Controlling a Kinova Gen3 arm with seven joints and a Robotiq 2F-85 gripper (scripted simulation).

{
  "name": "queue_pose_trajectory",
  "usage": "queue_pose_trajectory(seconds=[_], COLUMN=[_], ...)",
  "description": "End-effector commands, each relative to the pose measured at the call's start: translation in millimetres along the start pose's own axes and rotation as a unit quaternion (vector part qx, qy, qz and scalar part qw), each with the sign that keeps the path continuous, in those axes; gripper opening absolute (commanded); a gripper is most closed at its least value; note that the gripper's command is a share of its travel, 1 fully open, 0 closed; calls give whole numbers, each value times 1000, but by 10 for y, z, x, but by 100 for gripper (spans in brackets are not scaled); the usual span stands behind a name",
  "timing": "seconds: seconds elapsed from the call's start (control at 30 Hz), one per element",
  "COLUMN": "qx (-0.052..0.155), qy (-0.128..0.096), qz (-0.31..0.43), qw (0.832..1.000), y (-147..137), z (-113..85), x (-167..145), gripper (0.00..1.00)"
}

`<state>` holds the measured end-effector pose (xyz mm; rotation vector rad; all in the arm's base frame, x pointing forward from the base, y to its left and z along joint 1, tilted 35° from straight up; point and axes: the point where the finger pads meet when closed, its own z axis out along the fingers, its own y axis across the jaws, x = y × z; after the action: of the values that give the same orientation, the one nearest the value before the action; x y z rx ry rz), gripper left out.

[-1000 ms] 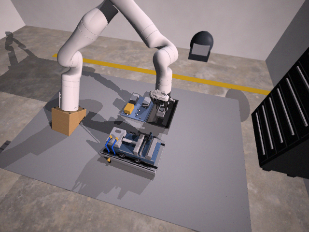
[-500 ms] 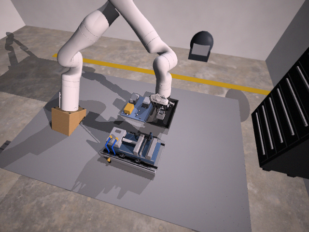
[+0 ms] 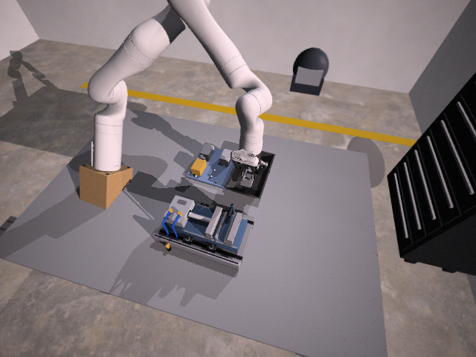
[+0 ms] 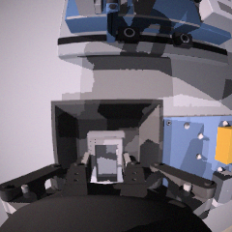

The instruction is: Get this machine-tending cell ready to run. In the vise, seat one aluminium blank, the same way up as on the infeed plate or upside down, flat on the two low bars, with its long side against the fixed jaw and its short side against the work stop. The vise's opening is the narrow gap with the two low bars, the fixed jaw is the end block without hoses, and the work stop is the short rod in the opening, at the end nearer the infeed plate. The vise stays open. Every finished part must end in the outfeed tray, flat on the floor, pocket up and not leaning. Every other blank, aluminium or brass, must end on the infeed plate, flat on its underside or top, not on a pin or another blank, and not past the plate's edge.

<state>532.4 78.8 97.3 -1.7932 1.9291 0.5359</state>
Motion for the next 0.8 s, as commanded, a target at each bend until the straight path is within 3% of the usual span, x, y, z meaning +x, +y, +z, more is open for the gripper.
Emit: queue_pose_trajectory(seconds=[0.0, 0.77], qx=[-1, -1], qy=[0, 0], qz=[0, 0], qw=[1000, 1000], y=[6, 6], z=[37, 117], x=[2, 1], gripper=[0, 0])
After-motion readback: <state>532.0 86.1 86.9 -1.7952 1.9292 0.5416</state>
